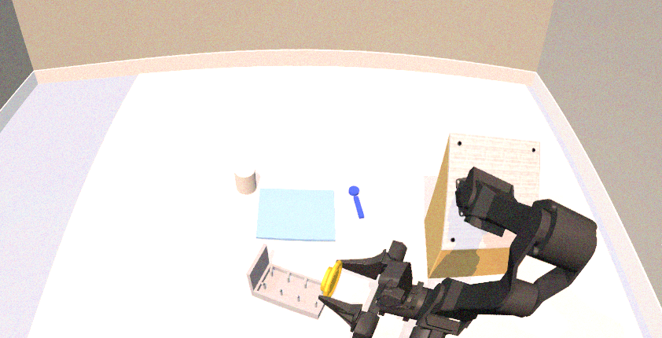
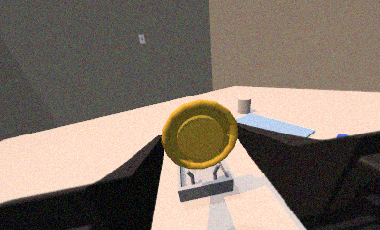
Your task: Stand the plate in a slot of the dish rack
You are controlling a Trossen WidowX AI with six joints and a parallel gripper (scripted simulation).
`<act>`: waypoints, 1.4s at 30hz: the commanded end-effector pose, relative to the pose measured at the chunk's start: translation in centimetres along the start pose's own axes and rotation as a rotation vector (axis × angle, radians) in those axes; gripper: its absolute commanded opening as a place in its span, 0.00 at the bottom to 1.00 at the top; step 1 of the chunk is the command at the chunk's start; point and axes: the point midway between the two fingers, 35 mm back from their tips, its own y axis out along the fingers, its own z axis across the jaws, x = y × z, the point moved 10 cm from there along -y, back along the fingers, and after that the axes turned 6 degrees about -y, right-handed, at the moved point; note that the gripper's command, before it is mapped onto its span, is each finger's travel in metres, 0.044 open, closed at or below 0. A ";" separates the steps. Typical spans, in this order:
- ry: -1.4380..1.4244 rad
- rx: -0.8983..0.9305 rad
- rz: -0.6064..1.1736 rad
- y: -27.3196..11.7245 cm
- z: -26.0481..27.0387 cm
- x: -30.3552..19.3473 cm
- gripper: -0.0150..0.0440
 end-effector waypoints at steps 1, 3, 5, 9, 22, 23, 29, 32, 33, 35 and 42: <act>-0.004 0.001 -0.006 0.2 -0.1 -0.4 0.25; -0.004 0.000 -0.004 0.4 0.0 -0.8 0.25; -0.004 -0.001 -0.003 0.7 0.1 -1.3 0.25; -0.005 -0.002 -0.002 1.1 0.1 -2.0 0.25; -0.004 0.001 -0.003 2.6 0.1 -2.9 0.25; -0.004 0.001 -0.003 2.7 0.1 -2.9 0.25; -0.002 0.002 -0.003 3.3 0.0 -2.8 0.25; 0.005 0.004 -0.003 3.7 0.0 -2.8 0.25; 0.006 0.004 -0.003 3.8 0.0 -2.8 0.25; 0.007 0.005 -0.003 3.8 0.0 -3.0 0.25; 0.014 0.007 -0.003 3.8 0.2 -4.7 0.25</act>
